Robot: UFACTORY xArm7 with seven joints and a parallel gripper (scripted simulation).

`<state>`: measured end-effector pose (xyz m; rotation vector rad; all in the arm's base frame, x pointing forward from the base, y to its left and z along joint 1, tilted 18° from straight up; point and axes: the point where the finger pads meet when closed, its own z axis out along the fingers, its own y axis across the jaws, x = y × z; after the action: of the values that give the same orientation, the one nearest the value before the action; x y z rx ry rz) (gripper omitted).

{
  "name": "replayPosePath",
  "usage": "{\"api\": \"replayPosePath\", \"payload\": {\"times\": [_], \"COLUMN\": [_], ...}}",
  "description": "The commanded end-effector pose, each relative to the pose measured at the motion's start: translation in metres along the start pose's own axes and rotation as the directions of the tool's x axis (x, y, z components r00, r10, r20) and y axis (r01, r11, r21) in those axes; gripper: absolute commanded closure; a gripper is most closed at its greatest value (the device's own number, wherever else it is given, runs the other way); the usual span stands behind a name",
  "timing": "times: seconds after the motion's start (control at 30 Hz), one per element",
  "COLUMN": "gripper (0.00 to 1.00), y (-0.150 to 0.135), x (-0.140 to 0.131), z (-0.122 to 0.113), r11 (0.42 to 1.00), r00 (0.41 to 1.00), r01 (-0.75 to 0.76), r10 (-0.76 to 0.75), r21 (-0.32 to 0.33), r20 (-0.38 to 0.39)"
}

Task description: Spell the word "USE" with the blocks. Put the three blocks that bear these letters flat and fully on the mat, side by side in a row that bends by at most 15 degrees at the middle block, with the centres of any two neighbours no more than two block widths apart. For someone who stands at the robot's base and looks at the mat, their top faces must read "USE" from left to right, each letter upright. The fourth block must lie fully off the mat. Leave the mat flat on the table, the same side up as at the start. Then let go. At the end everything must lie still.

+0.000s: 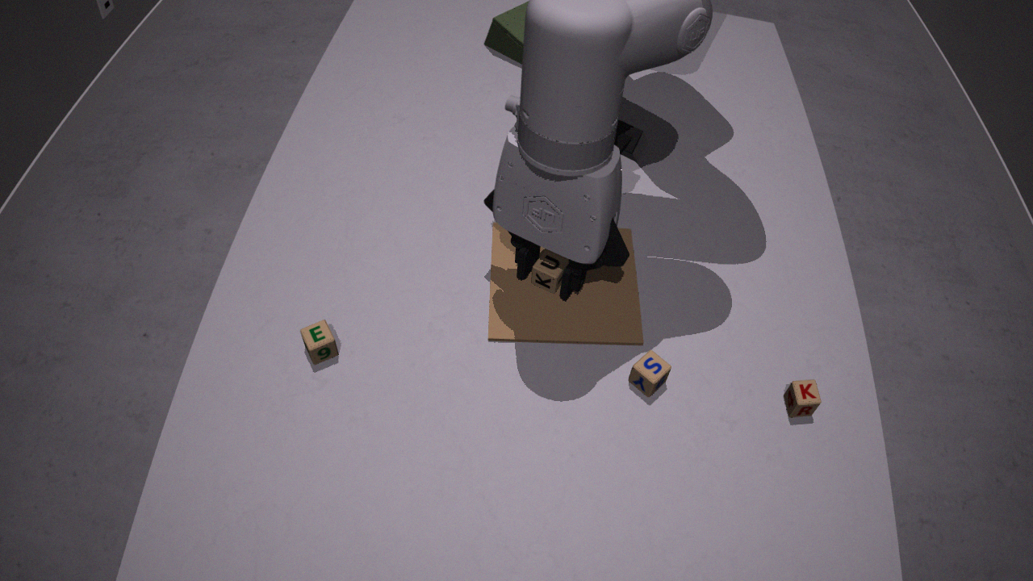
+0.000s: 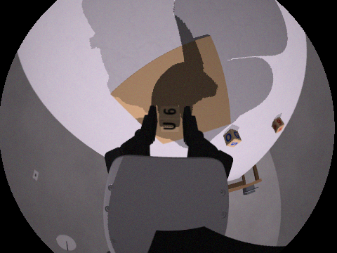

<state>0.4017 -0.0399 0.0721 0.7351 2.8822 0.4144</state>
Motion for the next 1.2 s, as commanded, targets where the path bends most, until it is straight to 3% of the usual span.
{"api": "replayPosePath", "payload": {"times": [0.0,0.07,0.1,1.17], "gripper": [0.58,0.58,0.79,0.79], "y": [0.0003,0.0003,0.0003,0.0003], "x": [-0.0013,-0.0013,-0.0013,-0.0013], "z": [-0.0009,-0.0009,-0.0009,-0.0009], "r11": [1.0,1.0,1.0,1.0], "r00": [1.0,1.0,1.0,1.0], "r01": [0.0,0.0,0.0,0.0], "r10": [0.0,0.0,0.0,0.0], "r21": [-0.001,-0.001,-0.001,-0.001], "r20": [0.003,0.003,0.003,0.003]}}
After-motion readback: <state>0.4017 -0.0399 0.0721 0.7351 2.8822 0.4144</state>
